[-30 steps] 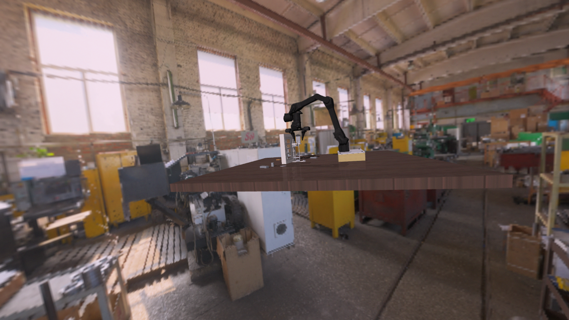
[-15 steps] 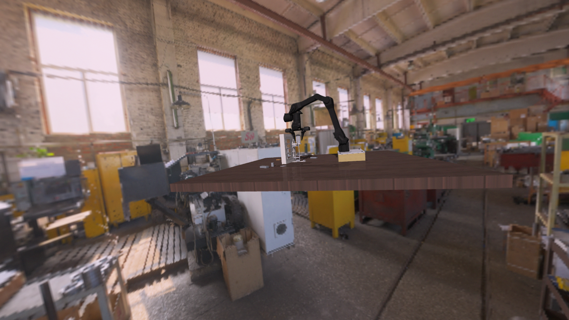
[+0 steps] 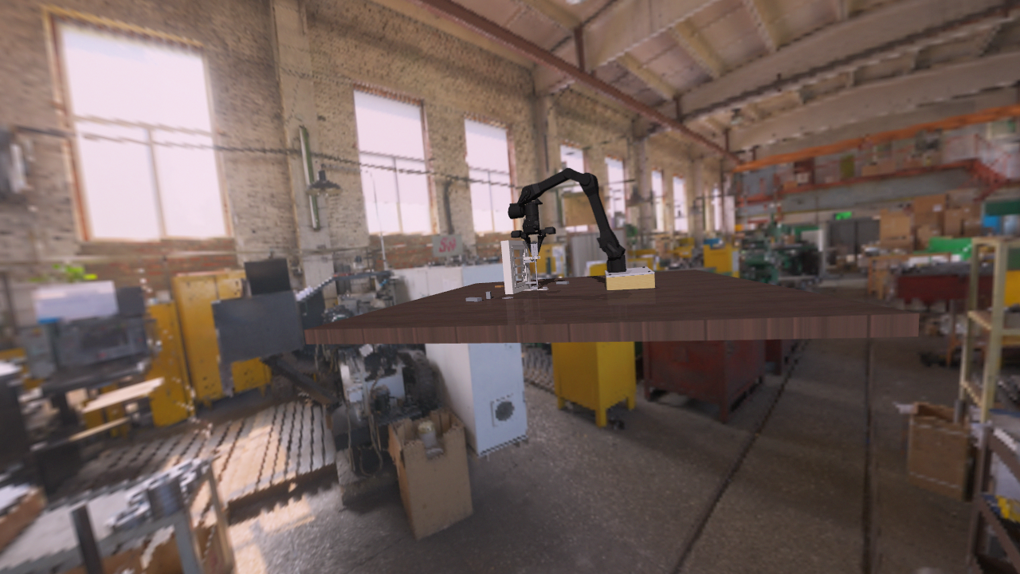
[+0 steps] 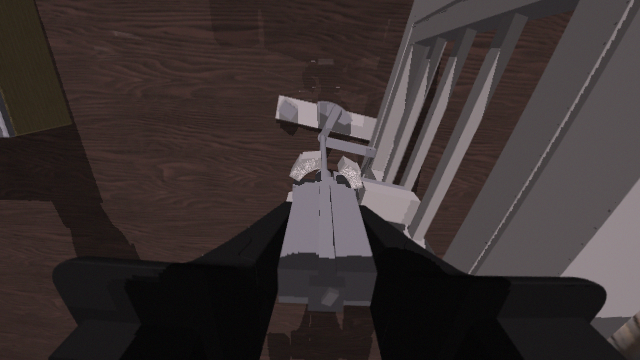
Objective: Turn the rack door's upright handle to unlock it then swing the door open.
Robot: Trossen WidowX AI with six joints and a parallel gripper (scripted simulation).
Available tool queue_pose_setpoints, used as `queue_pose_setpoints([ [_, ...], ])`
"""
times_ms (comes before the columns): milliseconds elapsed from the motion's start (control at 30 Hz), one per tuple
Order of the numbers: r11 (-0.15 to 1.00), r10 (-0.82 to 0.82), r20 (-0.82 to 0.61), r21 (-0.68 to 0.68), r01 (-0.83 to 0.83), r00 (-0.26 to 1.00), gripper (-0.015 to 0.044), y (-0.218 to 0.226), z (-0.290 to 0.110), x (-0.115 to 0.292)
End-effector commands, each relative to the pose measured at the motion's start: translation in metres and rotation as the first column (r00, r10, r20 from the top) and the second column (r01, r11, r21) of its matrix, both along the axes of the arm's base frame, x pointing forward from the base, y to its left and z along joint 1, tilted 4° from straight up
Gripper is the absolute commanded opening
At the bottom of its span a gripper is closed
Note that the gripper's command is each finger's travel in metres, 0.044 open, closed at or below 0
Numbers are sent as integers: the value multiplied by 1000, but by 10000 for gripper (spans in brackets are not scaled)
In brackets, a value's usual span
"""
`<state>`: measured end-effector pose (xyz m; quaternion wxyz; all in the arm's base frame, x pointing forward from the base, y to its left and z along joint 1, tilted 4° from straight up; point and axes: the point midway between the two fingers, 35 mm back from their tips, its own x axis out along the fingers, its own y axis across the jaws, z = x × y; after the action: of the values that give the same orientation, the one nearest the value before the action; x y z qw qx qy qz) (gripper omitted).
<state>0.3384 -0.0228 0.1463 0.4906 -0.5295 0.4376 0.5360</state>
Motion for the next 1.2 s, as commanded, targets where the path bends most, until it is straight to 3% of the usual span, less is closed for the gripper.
queue_pose_setpoints([
  [0, 1000, 2, -1, 3, -2, 1000, 115, 0, 0, 0],
  [633, 1000, -1, -1, 3, 1, 1000, 10, 0, 0, 0],
  [1167, 953, -304, -24, 13, 304, 952, 10, 6, 0, -10],
])
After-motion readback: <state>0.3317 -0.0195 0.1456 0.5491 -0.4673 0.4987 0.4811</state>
